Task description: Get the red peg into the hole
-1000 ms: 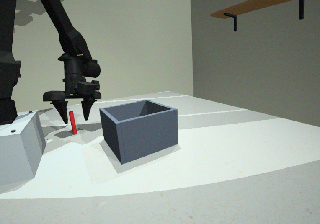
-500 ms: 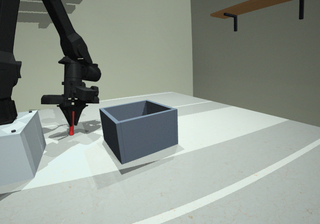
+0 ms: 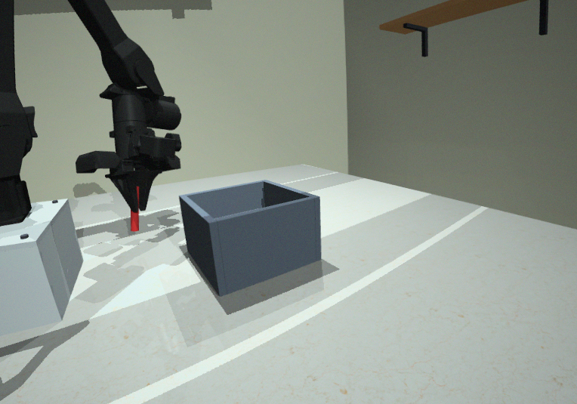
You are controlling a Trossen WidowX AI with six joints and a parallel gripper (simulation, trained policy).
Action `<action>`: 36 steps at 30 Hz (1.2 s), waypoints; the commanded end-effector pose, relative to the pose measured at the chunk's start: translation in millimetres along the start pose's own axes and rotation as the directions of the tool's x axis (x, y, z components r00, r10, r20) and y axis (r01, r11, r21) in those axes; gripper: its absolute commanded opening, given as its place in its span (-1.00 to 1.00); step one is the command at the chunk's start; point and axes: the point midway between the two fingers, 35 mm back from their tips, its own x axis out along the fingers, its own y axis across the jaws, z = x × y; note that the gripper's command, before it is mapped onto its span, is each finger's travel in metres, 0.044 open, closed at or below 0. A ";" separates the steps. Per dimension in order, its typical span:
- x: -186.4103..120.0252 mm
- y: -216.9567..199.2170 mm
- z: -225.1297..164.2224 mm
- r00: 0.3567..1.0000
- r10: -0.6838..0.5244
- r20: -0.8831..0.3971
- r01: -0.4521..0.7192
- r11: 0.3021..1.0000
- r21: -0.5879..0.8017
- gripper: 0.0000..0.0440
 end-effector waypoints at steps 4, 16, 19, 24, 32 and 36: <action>-17.6 2.0 15.2 0.999 0.028 0.044 -0.027 0.999 -0.037 -1.00; -50.6 7.6 50.2 0.993 0.058 0.107 -0.047 0.994 -0.100 -1.00; -57.7 10.0 59.9 0.991 0.065 0.115 -0.053 0.993 -0.104 -1.00; -68.5 14.7 78.1 0.989 0.078 0.128 -0.065 0.992 -0.104 -1.00; -78.6 16.4 110.2 0.988 0.081 0.130 -0.070 0.994 -0.084 -1.00; -78.2 14.7 125.4 0.990 0.081 0.119 -0.074 0.995 -0.063 -1.00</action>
